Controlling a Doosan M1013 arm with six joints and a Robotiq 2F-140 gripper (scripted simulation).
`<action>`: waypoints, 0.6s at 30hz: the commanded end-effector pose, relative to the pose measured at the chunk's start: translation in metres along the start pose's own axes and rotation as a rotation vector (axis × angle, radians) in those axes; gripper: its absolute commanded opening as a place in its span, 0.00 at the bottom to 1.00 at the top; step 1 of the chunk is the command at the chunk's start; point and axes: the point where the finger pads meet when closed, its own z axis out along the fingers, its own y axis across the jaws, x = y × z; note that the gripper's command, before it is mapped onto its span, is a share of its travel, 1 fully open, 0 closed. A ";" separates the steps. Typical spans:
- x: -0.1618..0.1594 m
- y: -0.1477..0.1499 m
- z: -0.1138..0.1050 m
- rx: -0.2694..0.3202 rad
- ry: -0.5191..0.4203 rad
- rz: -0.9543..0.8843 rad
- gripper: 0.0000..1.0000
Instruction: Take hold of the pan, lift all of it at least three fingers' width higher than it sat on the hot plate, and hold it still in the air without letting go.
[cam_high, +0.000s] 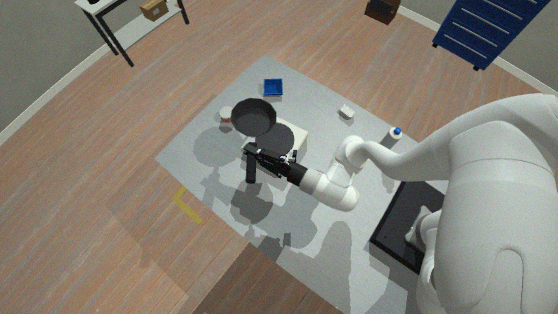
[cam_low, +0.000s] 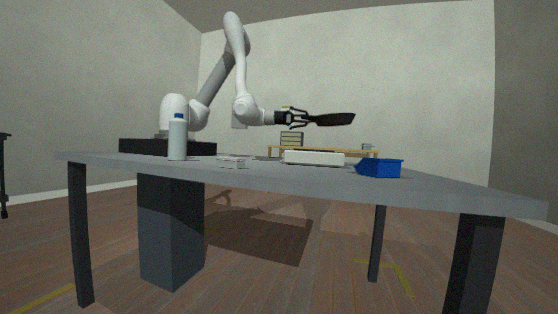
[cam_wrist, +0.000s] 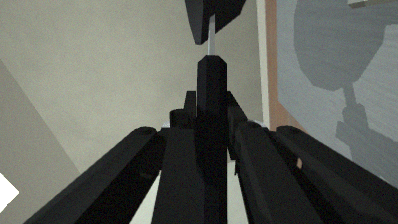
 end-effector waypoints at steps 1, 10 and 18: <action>-0.001 -0.004 0.000 0.001 0.000 0.000 0.10; -0.003 -0.013 0.000 0.001 0.000 0.000 0.10; -0.004 -0.017 0.000 0.001 0.000 0.000 0.10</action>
